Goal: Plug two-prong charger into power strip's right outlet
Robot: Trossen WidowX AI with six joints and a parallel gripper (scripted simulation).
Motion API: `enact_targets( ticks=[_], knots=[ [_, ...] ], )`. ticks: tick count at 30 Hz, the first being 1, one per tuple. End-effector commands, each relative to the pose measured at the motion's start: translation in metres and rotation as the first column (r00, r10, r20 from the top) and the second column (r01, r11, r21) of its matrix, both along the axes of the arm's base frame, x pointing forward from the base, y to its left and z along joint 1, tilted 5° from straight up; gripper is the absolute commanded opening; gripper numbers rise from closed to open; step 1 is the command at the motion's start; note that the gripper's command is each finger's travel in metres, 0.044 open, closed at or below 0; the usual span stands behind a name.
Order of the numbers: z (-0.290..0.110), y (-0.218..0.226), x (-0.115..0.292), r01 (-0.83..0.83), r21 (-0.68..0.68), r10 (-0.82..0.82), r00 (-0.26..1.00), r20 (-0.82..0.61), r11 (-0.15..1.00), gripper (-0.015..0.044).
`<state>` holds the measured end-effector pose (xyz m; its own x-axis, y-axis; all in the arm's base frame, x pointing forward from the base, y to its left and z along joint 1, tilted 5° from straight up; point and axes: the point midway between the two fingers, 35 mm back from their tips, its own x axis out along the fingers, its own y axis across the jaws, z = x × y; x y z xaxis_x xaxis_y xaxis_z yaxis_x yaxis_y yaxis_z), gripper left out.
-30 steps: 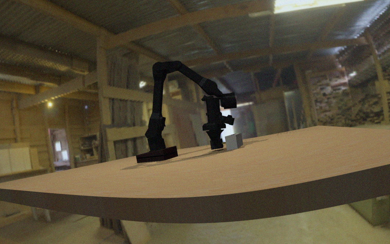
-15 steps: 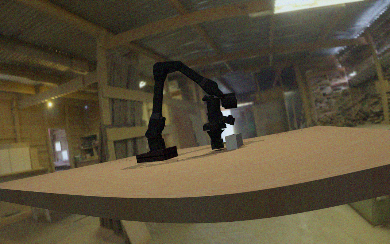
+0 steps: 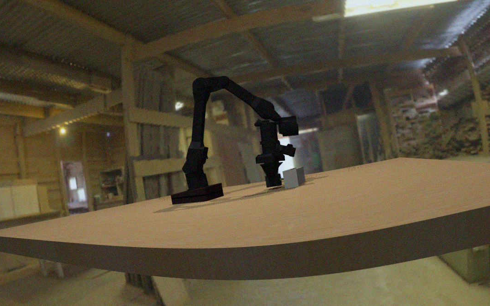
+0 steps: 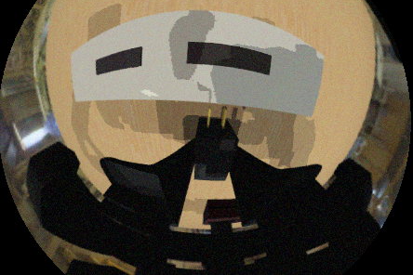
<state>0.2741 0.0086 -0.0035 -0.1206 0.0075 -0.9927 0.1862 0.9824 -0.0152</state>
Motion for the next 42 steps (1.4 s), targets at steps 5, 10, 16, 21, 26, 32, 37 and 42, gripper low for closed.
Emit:
enact_targets(
  ticks=[5, 10, 16, 21, 26, 32, 37, 42],
  knots=[
    [0.0008, -0.0003, 0.0024, -0.004, 0.001, 0.004, 1.000, 0.001, 1.000, 0.0000],
    [0.0008, -0.0004, 0.0031, -0.004, 0.001, 0.004, 1.000, 0.002, 1.000, 0.0000],
    [0.0007, -0.0006, 0.0039, -0.004, 0.001, 0.004, 1.000, 0.002, 1.000, 0.0000],
    [0.0007, -0.0007, 0.0045, -0.004, 0.001, 0.004, 1.000, 0.002, 1.000, 0.0000],
    [0.0007, -0.0008, 0.0052, -0.004, 0.001, 0.004, 1.000, 0.002, 1.000, 0.0000],
    [0.0006, -0.0010, 0.0059, -0.004, 0.001, 0.004, 1.000, 0.002, 1.000, 0.0000],
    [0.0006, -0.0011, 0.0066, -0.004, 0.001, 0.004, 1.000, 0.002, 1.000, 0.0000],
    [0.0006, -0.0013, 0.0072, -0.004, 0.000, 0.004, 1.000, 0.002, 1.000, 0.0000]
  ],
)
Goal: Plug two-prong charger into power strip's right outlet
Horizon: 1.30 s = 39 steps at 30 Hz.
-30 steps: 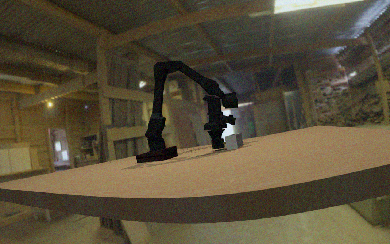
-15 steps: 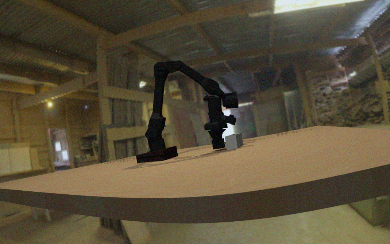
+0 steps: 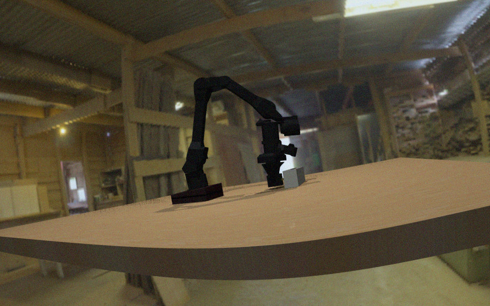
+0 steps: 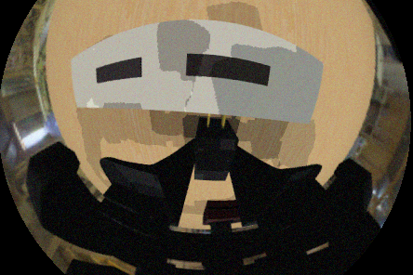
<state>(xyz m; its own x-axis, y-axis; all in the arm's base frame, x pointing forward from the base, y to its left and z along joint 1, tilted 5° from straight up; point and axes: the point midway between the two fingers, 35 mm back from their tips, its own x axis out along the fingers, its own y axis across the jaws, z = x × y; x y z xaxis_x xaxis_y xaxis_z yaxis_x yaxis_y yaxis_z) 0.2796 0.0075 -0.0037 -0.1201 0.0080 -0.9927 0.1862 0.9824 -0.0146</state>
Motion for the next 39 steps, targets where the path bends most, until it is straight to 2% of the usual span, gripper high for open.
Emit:
enact_targets(
  ticks=[1, 39],
  knots=[
    [0.0008, -0.0002, 0.0018, -0.004, 0.000, 0.004, 1.000, 0.001, 1.000, 0.0000],
    [0.0006, -0.0013, 0.0074, -0.004, 0.000, 0.004, 1.000, 0.002, 1.000, 0.0000]
  ],
)
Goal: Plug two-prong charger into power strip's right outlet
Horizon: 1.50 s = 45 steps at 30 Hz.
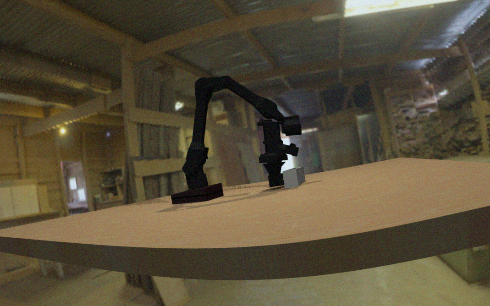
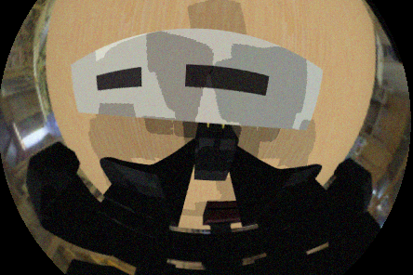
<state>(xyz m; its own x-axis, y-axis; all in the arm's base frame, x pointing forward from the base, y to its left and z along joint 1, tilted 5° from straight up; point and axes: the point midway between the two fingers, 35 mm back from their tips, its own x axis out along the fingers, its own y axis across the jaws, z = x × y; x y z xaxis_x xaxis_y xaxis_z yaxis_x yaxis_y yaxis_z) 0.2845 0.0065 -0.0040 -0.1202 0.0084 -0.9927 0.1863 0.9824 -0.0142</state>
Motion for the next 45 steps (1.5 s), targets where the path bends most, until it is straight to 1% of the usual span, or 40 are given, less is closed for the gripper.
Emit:
enact_targets(
  ticks=[1, 45],
  knots=[
    [0.0008, -0.0004, 0.0027, -0.004, -0.001, 0.004, 1.000, 0.002, 1.000, 0.0000],
    [0.0009, -0.0017, 0.0100, -0.004, -0.001, 0.004, 1.000, 0.003, 1.000, 0.0000]
  ],
)
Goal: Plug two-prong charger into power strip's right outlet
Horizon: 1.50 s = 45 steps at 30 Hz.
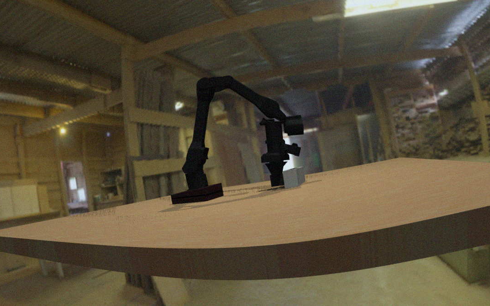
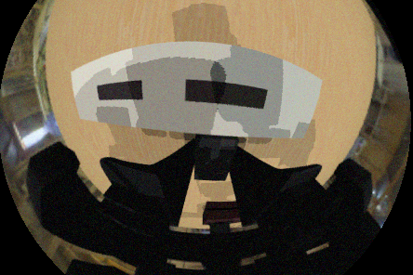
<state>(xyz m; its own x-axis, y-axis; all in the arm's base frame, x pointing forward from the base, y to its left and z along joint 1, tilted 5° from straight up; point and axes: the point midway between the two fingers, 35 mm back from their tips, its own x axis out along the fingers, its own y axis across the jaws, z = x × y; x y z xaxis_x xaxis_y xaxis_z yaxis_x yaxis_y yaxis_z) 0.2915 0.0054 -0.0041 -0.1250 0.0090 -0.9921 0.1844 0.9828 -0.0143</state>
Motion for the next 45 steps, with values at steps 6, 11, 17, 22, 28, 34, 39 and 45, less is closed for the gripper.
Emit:
enact_targets(
  ticks=[6, 11, 17, 22, 28, 34, 39, 45],
  knots=[
    [0.001, -0.001, 0.003, -0.002, -0.001, 0.002, 1.000, 0.007, 1.000, 0.0000],
    [0.001, -0.001, 0.004, -0.002, -0.001, 0.002, 1.000, 0.007, 1.000, 0.0000],
    [0.001, -0.001, 0.006, -0.002, -0.002, 0.002, 1.000, 0.008, 1.000, 0.0000],
    [0.001, -0.001, 0.008, -0.002, -0.002, 0.002, 1.000, 0.008, 1.000, 0.0000],
    [0.001, -0.002, 0.010, -0.002, -0.002, 0.002, 1.000, 0.008, 1.000, 0.0000],
    [0.001, -0.002, 0.012, -0.002, -0.002, 0.002, 1.000, 0.008, 1.000, 0.0000],
    [0.000, -0.003, 0.014, -0.002, -0.002, 0.002, 1.000, 0.008, 1.000, 0.0000],
    [0.000, -0.003, 0.017, -0.002, -0.002, 0.002, 1.000, 0.009, 1.000, 0.0000]
  ],
)
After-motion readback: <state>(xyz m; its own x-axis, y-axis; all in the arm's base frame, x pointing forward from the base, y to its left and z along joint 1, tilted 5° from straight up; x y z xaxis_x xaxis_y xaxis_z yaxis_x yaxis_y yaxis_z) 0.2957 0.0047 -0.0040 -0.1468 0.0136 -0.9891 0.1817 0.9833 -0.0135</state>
